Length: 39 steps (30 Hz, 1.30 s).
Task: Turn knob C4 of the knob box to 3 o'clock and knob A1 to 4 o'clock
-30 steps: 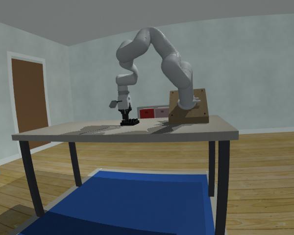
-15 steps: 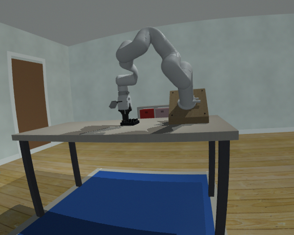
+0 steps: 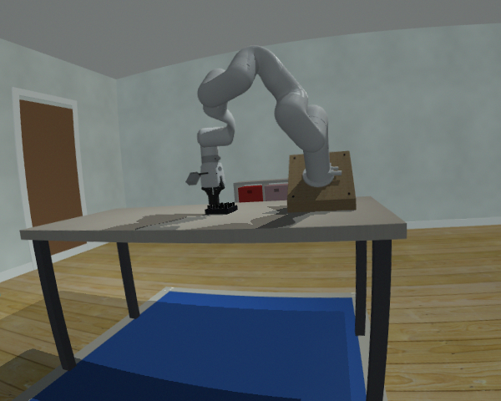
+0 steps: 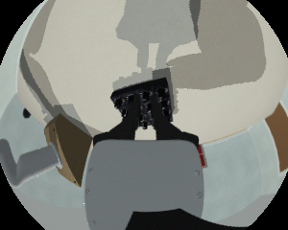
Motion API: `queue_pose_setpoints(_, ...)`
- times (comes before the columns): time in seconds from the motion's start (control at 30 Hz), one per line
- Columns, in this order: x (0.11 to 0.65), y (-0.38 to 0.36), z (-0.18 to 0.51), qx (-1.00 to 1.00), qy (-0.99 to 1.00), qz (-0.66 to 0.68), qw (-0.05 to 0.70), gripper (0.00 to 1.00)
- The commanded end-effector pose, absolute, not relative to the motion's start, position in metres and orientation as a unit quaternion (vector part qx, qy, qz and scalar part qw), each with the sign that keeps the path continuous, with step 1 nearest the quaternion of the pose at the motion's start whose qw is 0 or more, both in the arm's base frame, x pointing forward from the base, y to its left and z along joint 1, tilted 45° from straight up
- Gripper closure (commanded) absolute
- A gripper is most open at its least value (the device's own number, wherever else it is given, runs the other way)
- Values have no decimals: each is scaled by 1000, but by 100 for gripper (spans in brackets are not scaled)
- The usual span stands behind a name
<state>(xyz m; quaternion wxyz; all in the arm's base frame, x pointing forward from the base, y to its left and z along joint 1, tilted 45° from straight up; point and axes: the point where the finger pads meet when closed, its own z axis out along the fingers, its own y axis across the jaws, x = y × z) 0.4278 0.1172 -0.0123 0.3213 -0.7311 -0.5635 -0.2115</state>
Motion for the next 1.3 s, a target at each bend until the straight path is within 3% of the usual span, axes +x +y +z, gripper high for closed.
queue_pose_setpoints(0.0,429,116,-12,-731,-563,-213,320,81)
queue_pose_setpoints(1.27,428,124,-19,-731,-563,-213,320,81)
